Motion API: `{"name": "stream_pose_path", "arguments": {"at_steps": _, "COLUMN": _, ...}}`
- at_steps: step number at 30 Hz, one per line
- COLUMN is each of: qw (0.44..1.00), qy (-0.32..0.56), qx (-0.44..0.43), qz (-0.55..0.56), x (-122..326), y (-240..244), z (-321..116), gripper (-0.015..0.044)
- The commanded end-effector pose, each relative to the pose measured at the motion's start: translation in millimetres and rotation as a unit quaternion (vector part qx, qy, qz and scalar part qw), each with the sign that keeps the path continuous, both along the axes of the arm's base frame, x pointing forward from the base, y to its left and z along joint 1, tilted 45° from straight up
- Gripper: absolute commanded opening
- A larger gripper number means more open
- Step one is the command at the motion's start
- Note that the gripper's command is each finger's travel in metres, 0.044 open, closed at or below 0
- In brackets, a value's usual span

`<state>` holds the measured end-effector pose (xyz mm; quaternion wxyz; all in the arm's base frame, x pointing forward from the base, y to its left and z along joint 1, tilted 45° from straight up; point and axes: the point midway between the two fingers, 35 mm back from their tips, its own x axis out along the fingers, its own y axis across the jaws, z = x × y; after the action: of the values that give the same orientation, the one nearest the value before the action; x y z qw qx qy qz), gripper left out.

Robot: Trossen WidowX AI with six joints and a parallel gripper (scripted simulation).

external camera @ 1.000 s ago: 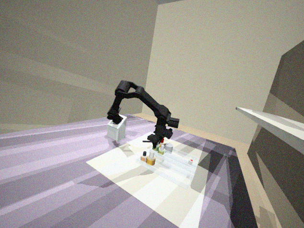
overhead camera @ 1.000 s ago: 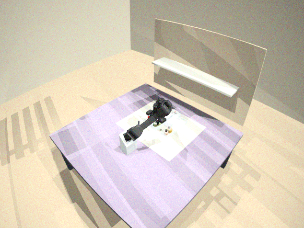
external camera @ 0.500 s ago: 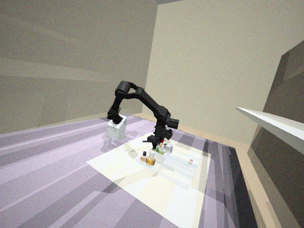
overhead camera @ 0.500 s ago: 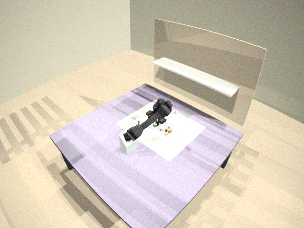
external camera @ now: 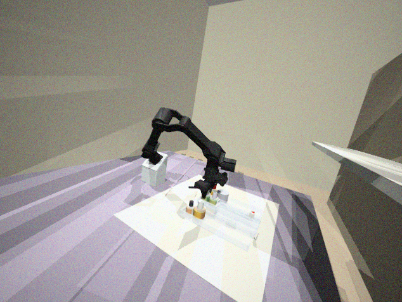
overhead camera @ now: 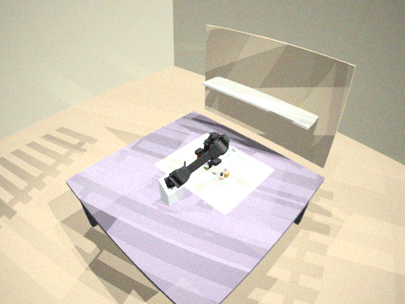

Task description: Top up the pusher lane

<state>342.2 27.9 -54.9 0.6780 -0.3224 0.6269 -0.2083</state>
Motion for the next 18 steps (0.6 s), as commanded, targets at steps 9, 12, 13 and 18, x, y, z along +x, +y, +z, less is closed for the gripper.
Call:
{"name": "stream_pose_path", "arguments": {"at_steps": 9, "qw": 1.000, "qy": -0.011, "qx": -0.003, "qz": 0.001, "x": 4.8, "y": -3.5, "z": -0.8, "gripper": 0.0000}}
{"name": "stream_pose_path", "arguments": {"at_steps": 12, "qw": 1.000, "qy": -0.011, "qx": -0.003, "qz": 0.001, "x": 4.3, "y": -3.5, "z": -0.8, "gripper": 0.0000}}
{"name": "stream_pose_path", "arguments": {"at_steps": 13, "qw": 1.000, "qy": -0.011, "qx": -0.003, "qz": 0.001, "x": 4.1, "y": -3.6, "z": -0.8, "gripper": 0.0000}}
{"name": "stream_pose_path", "arguments": {"at_steps": 18, "qw": 1.000, "qy": -0.011, "qx": -0.003, "qz": 0.001, "x": 3.3, "y": -3.7, "z": -0.9, "gripper": 0.0000}}
